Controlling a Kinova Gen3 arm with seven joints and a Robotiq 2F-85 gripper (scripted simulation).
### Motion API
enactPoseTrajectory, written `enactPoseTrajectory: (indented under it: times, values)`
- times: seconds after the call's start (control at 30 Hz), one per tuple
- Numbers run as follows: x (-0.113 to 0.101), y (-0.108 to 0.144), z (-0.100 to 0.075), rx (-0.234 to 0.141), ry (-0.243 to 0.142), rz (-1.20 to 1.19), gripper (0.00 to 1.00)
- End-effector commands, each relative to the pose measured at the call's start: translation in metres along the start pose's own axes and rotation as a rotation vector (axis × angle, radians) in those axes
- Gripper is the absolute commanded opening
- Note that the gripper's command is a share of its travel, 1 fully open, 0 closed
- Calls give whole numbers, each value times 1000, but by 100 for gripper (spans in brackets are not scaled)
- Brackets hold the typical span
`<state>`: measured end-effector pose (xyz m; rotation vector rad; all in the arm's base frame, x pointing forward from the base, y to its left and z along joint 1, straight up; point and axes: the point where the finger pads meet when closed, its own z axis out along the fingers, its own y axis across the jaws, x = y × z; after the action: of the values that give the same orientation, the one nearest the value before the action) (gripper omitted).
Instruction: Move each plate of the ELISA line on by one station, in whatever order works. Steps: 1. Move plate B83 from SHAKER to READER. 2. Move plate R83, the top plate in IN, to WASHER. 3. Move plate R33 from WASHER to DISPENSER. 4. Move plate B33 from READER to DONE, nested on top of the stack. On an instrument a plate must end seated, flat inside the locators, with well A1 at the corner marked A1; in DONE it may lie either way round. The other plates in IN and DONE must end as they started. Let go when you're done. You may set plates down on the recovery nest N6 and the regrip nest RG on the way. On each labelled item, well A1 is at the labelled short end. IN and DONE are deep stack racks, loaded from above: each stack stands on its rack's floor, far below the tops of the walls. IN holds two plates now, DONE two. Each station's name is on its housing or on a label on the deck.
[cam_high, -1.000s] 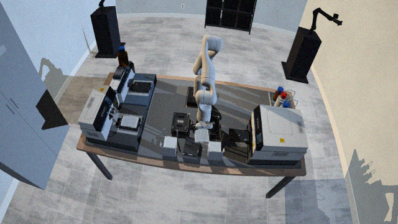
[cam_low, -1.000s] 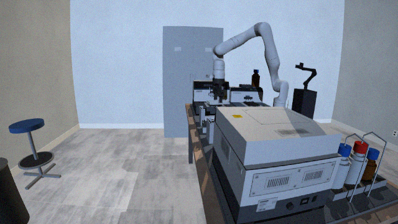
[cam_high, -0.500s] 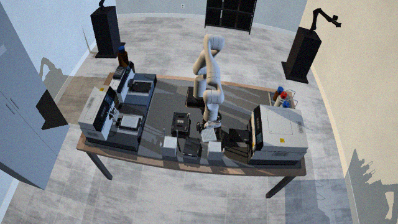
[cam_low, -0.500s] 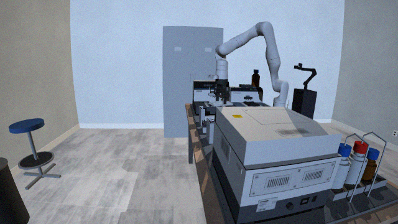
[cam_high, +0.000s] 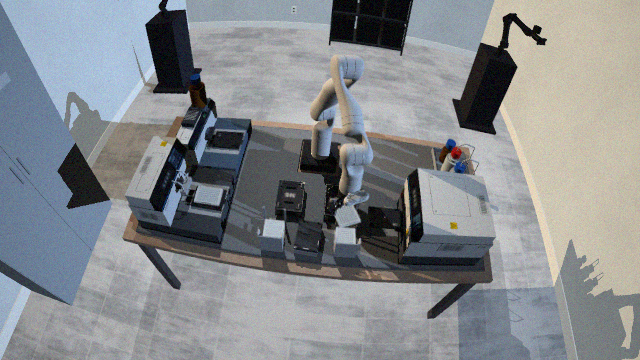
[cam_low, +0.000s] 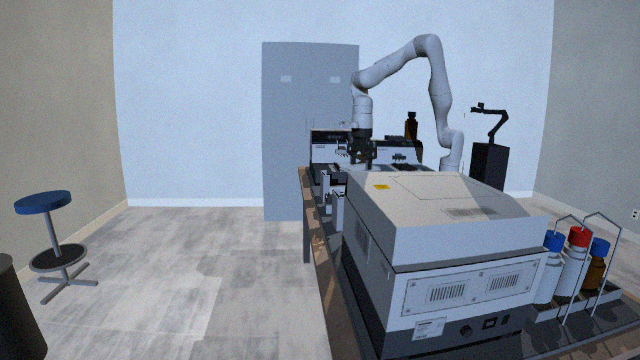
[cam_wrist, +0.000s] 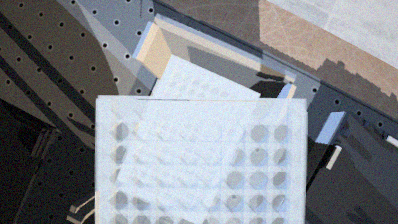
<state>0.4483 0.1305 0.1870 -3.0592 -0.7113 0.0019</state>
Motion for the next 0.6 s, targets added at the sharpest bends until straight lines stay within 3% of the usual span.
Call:
enactPoseTrajectory:
  times: [0.0,0.2,0.57]
  values:
    - [1,-3,-1,0,2,-37,94]
    - [1,-3,-1,0,2,-84,94]
    - [7,-40,-1,0,2,-212,94]
